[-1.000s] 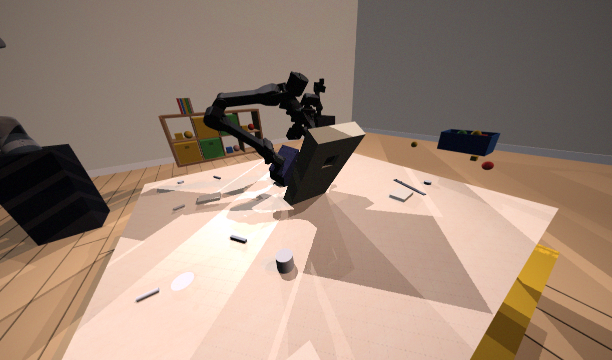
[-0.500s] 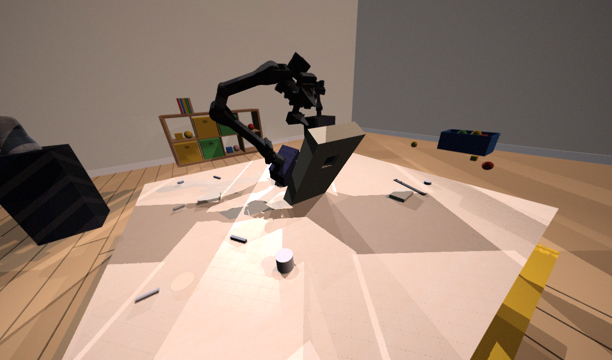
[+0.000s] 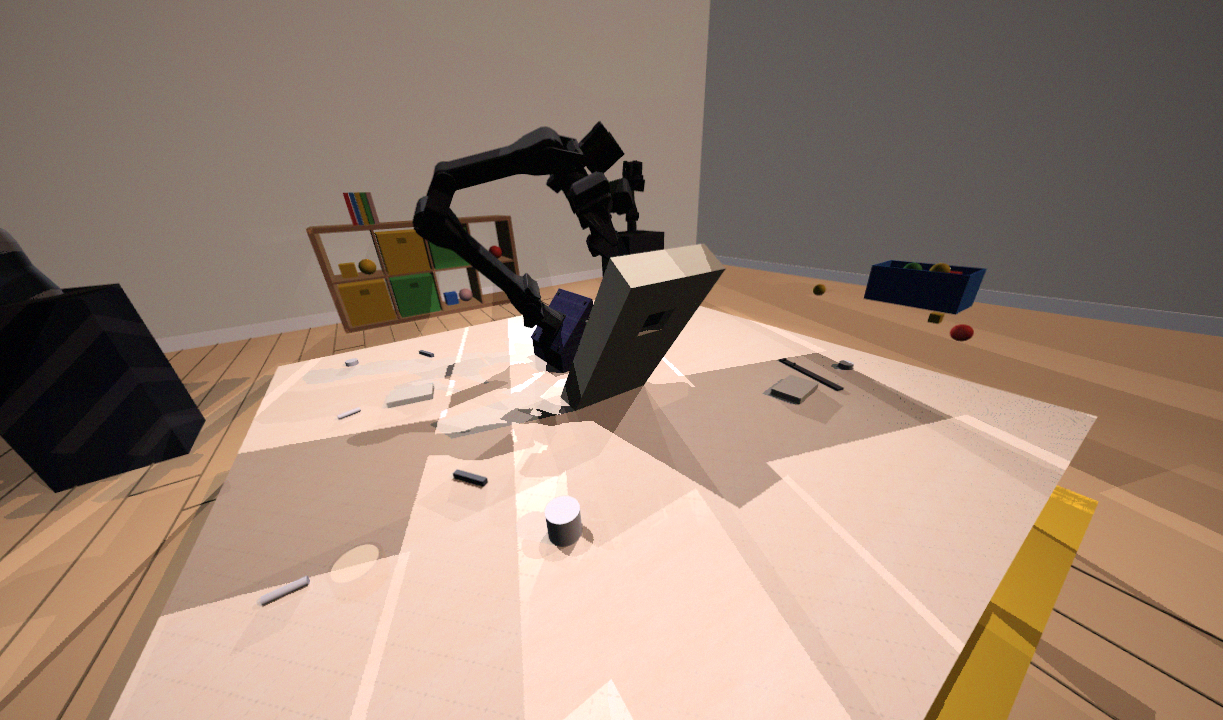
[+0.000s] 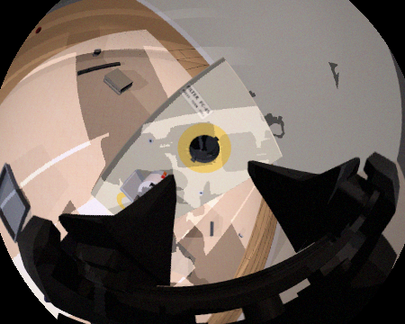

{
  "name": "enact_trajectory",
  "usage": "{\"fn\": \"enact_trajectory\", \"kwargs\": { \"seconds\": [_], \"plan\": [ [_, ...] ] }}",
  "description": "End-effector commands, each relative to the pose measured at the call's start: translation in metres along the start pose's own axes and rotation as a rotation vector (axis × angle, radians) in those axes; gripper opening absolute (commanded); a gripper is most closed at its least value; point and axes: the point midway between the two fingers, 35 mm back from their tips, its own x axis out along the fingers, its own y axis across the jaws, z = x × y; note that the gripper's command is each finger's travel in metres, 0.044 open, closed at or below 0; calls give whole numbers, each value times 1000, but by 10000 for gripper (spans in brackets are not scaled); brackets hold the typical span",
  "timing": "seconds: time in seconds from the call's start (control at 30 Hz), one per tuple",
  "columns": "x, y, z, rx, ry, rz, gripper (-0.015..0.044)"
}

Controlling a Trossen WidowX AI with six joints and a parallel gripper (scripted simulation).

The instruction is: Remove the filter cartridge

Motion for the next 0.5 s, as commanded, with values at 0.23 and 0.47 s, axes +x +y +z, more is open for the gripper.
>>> {"fn": "enact_trajectory", "kwargs": {
  "seconds": [0.23, 0.47],
  "plan": [
    [29, 61, -37, 961, 266, 140, 305],
    [30, 63, -39, 1039, 285, 135, 305]
  ]
}}
